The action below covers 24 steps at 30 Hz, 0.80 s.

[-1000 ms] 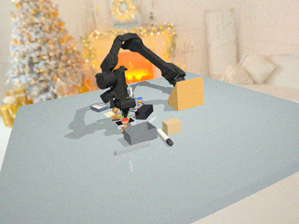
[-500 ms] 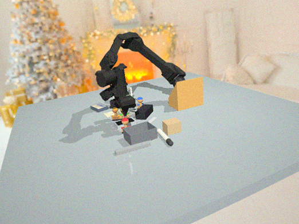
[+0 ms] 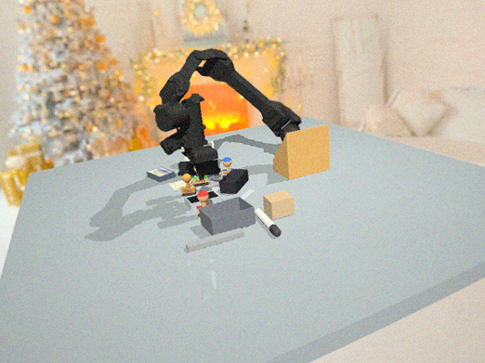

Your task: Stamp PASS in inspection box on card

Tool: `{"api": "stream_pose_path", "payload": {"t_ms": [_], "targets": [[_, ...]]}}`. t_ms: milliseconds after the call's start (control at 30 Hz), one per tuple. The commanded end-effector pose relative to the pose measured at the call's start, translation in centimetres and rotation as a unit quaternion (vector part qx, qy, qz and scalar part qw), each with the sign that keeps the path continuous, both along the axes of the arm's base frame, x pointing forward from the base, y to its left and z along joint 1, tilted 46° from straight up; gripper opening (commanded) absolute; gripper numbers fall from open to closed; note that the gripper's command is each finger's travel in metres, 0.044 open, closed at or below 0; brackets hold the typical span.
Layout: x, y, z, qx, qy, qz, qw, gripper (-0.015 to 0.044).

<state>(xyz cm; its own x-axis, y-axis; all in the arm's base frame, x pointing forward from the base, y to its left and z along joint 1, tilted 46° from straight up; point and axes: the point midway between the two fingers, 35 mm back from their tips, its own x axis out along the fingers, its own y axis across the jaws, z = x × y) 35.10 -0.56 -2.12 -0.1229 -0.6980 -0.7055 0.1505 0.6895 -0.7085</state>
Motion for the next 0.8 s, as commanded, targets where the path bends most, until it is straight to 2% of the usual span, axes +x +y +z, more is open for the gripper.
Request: {"api": "stream_pose_path", "payload": {"t_ms": [0, 333, 767], "targets": [[0.2, 0.6, 0.5, 0.003, -0.004, 0.000, 1.000, 0.0000], [0.4, 1.1, 1.6, 0.004, 0.000, 0.004, 1.000, 0.0000], [0.6, -4.8, 7.6, 0.021, 0.083, 0.089, 0.992, 0.0000]]}}
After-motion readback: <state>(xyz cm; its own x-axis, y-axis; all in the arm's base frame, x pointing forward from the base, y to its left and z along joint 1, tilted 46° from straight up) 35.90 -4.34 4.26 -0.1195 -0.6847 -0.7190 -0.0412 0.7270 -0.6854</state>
